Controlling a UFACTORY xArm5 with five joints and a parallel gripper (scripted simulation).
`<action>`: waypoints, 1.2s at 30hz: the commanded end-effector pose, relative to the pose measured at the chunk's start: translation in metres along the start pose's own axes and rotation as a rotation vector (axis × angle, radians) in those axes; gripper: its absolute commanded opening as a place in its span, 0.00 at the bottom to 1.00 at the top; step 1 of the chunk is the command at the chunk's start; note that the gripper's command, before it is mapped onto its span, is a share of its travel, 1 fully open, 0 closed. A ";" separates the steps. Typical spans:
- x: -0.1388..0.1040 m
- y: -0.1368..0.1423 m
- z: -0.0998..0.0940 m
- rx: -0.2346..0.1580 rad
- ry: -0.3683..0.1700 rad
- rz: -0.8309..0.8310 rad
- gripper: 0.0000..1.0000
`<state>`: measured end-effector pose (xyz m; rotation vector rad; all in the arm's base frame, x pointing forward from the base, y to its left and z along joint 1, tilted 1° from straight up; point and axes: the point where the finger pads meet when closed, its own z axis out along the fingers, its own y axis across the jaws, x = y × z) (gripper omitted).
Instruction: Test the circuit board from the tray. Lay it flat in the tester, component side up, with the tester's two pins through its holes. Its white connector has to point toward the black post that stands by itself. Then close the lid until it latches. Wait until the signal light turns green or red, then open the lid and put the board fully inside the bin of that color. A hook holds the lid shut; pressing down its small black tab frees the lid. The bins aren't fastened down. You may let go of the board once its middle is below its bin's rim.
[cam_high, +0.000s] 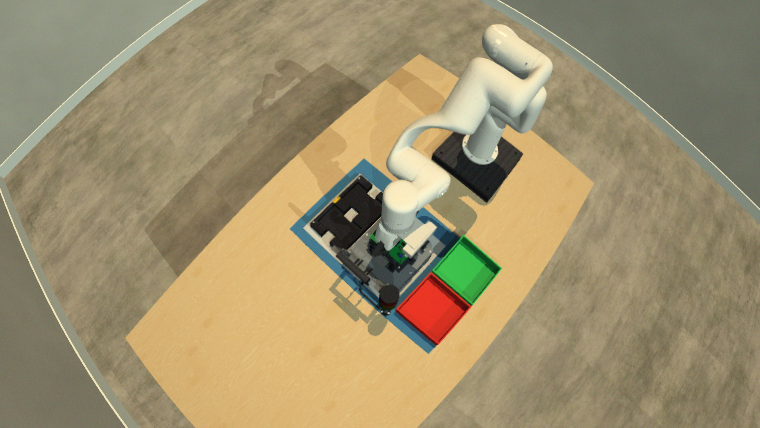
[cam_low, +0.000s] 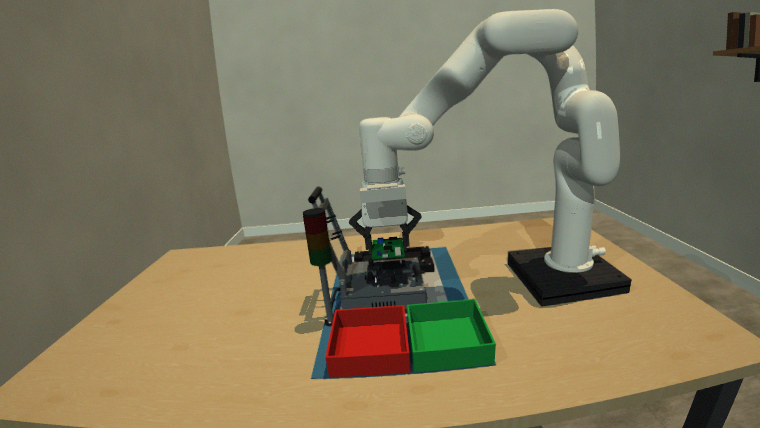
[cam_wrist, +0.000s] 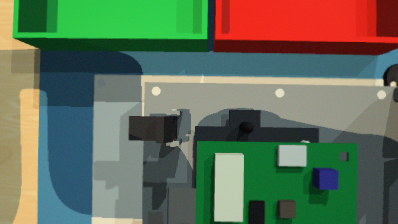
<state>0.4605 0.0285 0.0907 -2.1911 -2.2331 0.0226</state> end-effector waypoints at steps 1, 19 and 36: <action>0.000 0.001 0.003 -0.004 0.000 0.000 0.79; 0.001 0.001 0.031 -0.004 0.000 0.000 0.79; 0.001 0.002 0.043 -0.004 0.000 0.000 0.79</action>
